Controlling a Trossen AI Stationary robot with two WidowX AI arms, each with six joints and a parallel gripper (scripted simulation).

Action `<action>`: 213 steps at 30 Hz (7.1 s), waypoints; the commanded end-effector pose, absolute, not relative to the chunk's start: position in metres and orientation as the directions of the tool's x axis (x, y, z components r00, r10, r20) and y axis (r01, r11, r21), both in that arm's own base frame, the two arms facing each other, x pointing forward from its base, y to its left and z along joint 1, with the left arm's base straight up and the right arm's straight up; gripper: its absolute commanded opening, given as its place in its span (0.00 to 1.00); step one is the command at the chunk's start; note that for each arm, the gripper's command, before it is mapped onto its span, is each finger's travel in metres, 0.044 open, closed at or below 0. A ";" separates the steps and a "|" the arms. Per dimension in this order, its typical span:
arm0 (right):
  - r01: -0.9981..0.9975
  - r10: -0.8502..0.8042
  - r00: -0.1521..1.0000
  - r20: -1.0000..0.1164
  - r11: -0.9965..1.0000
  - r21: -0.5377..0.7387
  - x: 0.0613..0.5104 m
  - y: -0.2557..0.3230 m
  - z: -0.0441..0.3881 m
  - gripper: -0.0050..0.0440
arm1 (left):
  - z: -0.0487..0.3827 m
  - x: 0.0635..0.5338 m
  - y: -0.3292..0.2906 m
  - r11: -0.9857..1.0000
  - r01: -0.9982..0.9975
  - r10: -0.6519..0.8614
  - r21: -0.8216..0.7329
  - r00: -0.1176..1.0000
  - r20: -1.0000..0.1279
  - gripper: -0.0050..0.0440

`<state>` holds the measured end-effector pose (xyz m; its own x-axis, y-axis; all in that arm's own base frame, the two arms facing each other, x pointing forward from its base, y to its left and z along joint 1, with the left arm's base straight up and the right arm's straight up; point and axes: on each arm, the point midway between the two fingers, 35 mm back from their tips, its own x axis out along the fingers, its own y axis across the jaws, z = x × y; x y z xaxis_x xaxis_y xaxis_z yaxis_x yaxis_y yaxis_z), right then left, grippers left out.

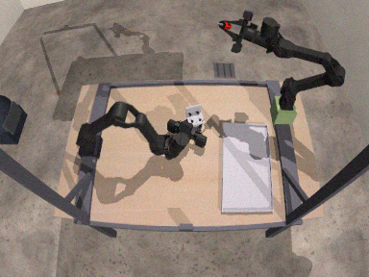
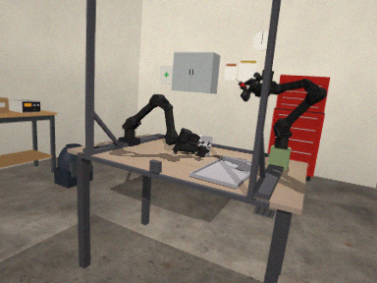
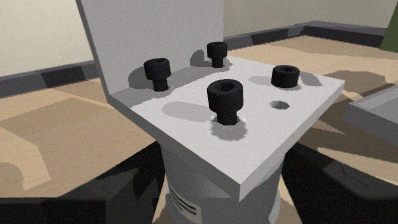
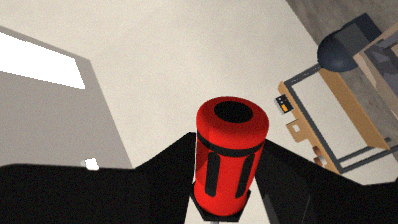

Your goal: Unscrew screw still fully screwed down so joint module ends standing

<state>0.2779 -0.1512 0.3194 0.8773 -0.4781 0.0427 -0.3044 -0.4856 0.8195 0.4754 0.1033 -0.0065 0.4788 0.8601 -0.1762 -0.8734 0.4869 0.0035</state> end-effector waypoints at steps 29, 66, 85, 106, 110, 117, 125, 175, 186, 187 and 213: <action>-0.064 -0.332 0.940 0.074 0.043 0.997 0.296 -0.104 0.331 0.38 | 0.004 0.480 0.105 0.484 -0.875 0.861 -0.022 0.481 -0.163 0.60; 0.056 -0.150 0.986 0.072 0.707 0.705 0.310 -0.047 0.330 0.38 | 0.004 0.480 0.105 0.484 -0.875 0.861 -0.022 0.481 -0.163 0.60; 0.022 -0.053 0.996 0.073 0.926 0.376 0.313 -0.017 0.330 0.38 | 0.004 0.480 0.105 0.484 -0.875 0.861 -0.022 0.481 -0.163 0.60; -0.051 0.056 0.995 0.077 0.996 -0.067 0.314 0.018 0.335 0.38 | 0.004 0.480 0.105 0.484 -0.875 0.861 -0.022 0.481 -0.163 0.60; -0.051 0.056 0.995 0.078 0.996 -0.067 0.314 0.018 0.335 0.38 | 0.004 0.480 0.105 0.484 -0.875 0.861 -0.022 0.481 -0.163 0.60; -0.085 0.086 0.996 0.013 0.994 -0.065 0.337 0.023 0.295 0.38 | 0.004 0.480 0.105 0.484 -0.875 0.861 -0.022 0.481 -0.163 0.60; -0.112 0.112 0.994 0.000 0.992 -0.064 0.360 0.028 0.279 0.38 | 0.004 0.480 0.105 0.484 -0.875 0.861 -0.022 0.481 -0.163 0.60; -0.278 0.268 0.929 -0.256 0.960 -0.005 0.384 0.054 0.073 0.38 | 0.004 0.480 0.105 0.484 -0.875 0.861 -0.022 0.481 -0.163 0.60; -0.276 0.266 0.935 -0.234 0.961 -0.010 0.388 0.053 0.080 0.38 | 0.004 0.480 0.105 0.484 -0.875 0.861 -0.022 0.481 -0.163 0.60; -0.273 0.263 0.935 -0.239 0.962 -0.009 0.387 0.053 0.079 0.38 | 0.004 0.480 0.105 0.484 -0.875 0.861 -0.022 0.481 -0.163 0.60; -0.272 0.263 0.939 -0.222 0.962 -0.008 0.390 0.053 0.084 0.38 | 0.004 0.480 0.105 0.484 -0.875 0.861 -0.022 0.481 -0.163 0.60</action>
